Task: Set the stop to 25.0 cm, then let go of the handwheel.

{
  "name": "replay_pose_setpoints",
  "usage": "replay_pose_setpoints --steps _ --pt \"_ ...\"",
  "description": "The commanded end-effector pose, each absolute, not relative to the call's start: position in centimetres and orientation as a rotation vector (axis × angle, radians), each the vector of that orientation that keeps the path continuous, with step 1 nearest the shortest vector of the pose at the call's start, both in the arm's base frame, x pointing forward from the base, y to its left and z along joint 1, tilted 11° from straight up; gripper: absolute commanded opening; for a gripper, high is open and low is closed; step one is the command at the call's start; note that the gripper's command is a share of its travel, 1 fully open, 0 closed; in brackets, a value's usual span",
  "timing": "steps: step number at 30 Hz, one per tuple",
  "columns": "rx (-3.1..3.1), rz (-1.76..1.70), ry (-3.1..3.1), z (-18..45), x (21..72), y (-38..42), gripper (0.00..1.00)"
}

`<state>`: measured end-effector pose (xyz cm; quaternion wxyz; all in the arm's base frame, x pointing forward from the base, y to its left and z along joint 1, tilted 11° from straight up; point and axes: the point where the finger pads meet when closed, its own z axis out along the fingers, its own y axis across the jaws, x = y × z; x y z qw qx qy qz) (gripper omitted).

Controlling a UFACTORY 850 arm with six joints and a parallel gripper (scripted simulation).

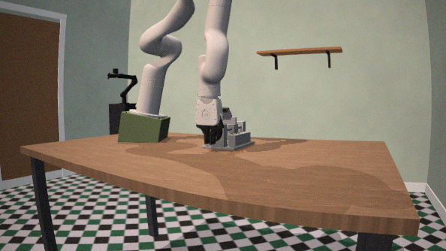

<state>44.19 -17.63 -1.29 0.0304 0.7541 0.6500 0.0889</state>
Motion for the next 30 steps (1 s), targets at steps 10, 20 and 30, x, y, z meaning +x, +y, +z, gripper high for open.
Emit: replay_pose_setpoints --steps 10,20,30 --pt "2.321 0.275 2.000 -1.8 43.1 -17.5 0.06" --pt "2.321 0.275 2.000 -1.6 41.4 -17.2 0.06" --pt "2.321 0.275 2.000 1.0 39.5 -17.2 0.06"
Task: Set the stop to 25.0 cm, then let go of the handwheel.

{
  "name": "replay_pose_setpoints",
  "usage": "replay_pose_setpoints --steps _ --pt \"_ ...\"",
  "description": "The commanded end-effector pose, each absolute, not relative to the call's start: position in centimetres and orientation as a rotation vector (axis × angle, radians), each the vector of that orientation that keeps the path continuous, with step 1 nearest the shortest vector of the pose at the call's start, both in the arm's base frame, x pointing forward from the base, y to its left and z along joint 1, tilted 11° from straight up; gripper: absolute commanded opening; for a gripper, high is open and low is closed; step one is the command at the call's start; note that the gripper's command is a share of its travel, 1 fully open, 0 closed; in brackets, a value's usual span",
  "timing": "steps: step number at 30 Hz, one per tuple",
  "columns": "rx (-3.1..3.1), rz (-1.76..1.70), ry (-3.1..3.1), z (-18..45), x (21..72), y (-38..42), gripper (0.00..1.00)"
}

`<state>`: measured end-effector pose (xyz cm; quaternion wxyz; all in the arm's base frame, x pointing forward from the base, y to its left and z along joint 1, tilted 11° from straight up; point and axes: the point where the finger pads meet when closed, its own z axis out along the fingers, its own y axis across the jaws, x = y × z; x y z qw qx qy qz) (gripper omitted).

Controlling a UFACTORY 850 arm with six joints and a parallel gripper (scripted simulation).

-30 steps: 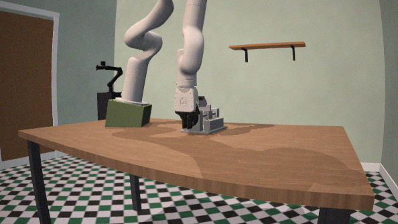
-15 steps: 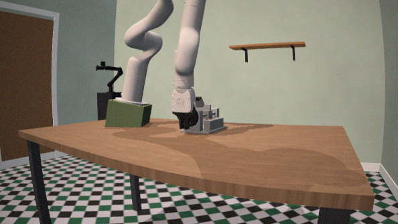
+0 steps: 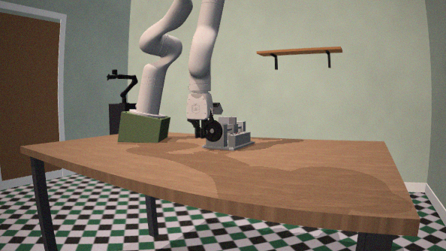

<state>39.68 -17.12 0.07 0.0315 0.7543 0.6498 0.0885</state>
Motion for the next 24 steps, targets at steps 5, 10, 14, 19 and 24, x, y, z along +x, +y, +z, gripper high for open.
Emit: replay_pose_setpoints --steps 5,10,14,19,24 --pt "2.321 0.275 2.000 1.4 39.5 -17.2 0.06" --pt "2.321 0.275 2.000 2.1 39.6 -17.3 0.06" --pt "2.321 0.275 2.000 2.6 39.8 -17.4 0.06" --pt "2.321 0.275 2.000 2.9 39.9 -17.4 0.06" --pt "2.321 0.275 2.000 3.3 40.3 -17.5 0.06"
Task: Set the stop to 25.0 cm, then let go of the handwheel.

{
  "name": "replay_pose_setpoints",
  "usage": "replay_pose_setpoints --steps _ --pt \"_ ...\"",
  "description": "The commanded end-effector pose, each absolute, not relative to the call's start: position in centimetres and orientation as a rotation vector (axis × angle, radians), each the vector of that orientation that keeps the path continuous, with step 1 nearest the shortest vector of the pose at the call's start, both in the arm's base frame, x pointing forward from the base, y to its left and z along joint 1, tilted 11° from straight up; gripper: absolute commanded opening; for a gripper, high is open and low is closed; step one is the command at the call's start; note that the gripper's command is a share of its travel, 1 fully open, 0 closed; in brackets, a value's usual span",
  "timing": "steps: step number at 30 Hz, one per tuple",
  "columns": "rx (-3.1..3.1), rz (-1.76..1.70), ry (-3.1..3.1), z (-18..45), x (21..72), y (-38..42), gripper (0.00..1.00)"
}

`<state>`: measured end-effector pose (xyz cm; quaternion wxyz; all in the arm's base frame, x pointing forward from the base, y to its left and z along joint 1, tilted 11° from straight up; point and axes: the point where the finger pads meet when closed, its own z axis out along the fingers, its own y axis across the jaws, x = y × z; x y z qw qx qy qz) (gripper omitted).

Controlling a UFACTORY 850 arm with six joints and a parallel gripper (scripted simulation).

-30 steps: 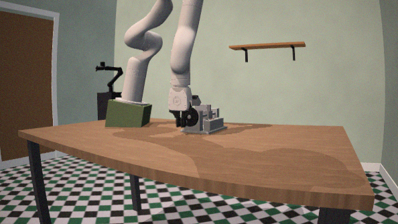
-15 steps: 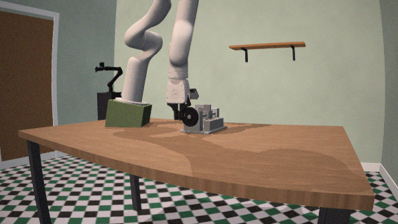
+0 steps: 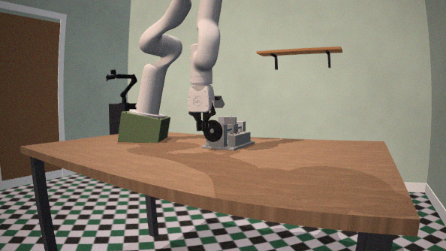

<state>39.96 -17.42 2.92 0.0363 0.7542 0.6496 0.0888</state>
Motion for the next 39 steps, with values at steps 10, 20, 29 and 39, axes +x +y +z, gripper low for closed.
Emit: replay_pose_setpoints --steps 10,20,29,39 --pt "2.321 0.275 2.000 4.0 41.3 -17.7 0.06" --pt "2.321 0.275 2.000 4.2 42.8 -18.0 0.06" --pt "2.321 0.275 2.000 2.4 45.2 -18.1 0.06" --pt "2.321 0.275 2.000 0.7 45.4 -18.0 0.06"
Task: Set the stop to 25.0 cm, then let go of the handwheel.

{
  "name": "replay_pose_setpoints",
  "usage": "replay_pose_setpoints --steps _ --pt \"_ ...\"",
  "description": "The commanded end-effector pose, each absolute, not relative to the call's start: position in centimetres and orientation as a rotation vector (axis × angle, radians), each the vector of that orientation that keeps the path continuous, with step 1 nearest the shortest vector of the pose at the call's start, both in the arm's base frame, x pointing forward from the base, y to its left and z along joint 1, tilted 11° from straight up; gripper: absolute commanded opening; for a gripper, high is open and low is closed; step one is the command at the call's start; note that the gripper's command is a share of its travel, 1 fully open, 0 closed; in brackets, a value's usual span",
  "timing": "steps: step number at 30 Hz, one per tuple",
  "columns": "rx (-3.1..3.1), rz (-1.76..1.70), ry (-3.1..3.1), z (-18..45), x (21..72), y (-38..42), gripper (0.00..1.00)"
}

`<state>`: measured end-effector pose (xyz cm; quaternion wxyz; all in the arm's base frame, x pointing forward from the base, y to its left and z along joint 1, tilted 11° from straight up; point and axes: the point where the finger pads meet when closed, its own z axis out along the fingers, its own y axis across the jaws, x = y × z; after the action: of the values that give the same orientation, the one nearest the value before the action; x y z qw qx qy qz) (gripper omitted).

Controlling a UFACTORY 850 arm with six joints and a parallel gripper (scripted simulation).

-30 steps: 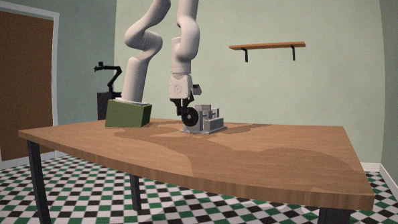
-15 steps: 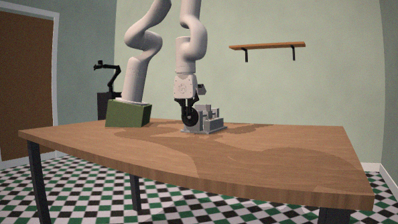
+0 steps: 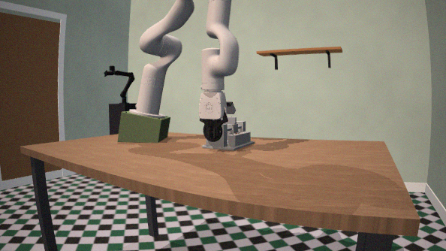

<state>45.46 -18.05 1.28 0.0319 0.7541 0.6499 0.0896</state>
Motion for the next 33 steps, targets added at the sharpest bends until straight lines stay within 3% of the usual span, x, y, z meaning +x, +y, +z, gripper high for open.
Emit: replay_pose_setpoints --steps 1,24,33 --pt "2.321 0.275 2.000 0.5 45.4 -18.0 0.06" --pt "2.321 0.275 2.000 -1.6 43.6 -17.5 0.06" --pt "2.321 0.275 2.000 -1.0 40.4 -17.1 0.06"
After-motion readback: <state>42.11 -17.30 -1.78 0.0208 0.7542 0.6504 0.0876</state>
